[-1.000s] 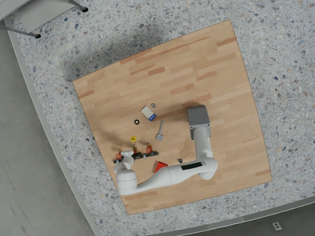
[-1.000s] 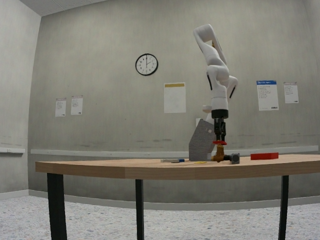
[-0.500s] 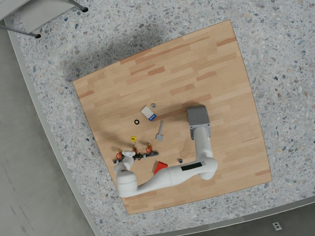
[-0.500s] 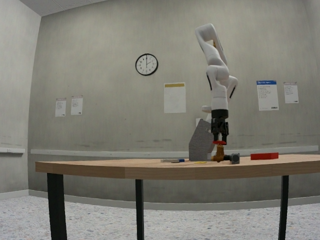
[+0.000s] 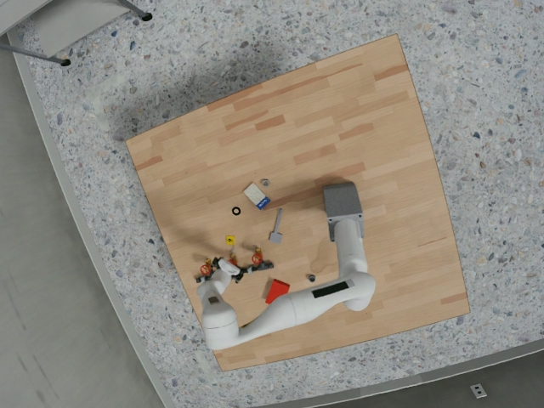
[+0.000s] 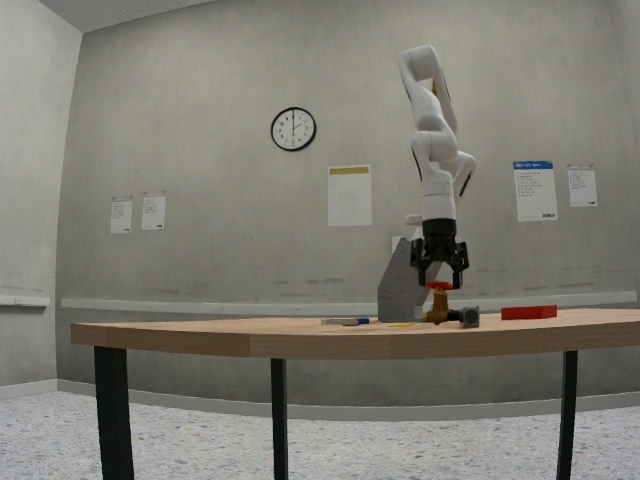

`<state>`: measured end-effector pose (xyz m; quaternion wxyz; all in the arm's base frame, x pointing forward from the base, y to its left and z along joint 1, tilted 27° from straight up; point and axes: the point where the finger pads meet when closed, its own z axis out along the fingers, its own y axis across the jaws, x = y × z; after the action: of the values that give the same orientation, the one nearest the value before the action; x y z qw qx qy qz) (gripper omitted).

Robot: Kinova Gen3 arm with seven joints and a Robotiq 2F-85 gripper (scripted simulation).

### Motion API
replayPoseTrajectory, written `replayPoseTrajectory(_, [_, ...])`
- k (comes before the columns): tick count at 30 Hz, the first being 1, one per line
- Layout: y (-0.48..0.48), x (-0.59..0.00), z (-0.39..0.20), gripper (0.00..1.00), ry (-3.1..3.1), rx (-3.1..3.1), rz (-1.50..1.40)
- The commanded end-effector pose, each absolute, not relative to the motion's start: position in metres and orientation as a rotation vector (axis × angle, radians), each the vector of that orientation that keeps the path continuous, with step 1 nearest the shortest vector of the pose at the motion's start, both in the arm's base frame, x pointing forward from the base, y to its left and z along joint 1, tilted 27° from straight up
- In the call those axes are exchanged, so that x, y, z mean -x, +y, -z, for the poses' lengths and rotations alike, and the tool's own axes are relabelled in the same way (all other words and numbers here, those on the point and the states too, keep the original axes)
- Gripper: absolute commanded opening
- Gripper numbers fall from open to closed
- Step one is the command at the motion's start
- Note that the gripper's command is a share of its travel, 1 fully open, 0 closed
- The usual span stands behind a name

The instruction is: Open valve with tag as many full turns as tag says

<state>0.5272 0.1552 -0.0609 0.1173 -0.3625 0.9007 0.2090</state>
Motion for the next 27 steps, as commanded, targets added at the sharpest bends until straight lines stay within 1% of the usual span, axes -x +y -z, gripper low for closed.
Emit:
replayPoseTrajectory(1, [0.1548, -0.5278, 0.0602, 1.0, 2.697, 0.946, -0.617])
replayPoseTrajectory(14, [0.1547, -0.5278, 0.0602, 1.0, 2.996, -0.047, -0.722])
replayPoseTrajectory(17, [0.1547, -0.5278, 0.0602, 1.0, 3.006, -0.131, -0.728])
replayPoseTrajectory(27, [0.1547, -0.5278, 0.0601, 1.0, 2.984, -0.949, -0.75])
